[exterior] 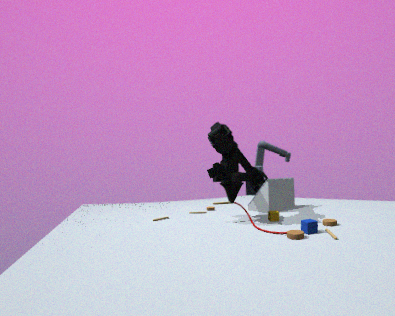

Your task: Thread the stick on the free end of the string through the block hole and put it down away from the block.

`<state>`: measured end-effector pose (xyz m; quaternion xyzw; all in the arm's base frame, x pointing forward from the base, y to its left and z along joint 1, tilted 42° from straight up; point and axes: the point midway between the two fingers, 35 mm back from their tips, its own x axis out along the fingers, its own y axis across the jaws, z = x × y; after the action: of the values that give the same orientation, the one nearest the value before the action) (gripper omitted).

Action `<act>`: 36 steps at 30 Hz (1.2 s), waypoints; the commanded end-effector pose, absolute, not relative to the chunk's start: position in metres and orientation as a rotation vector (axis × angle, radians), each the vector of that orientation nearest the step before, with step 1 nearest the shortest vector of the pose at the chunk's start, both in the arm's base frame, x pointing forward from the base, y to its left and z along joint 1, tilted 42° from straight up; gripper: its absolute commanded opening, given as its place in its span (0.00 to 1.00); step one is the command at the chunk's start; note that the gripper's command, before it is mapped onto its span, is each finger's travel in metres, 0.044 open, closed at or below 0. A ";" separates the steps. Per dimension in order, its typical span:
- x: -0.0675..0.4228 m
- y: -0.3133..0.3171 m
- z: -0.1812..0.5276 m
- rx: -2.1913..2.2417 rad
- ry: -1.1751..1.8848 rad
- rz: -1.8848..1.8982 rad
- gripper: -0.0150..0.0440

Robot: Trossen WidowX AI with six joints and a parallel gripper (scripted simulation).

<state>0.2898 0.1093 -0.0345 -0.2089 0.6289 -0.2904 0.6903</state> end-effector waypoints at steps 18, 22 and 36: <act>0.300 0.122 -0.046 -1.048 1.628 -0.096 0.25; 0.301 0.125 -0.048 -1.156 1.653 0.020 0.25; 0.307 0.133 -0.056 -1.524 1.695 0.452 0.25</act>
<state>0.3064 0.1310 -0.0528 -0.5808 0.6764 0.1422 0.4301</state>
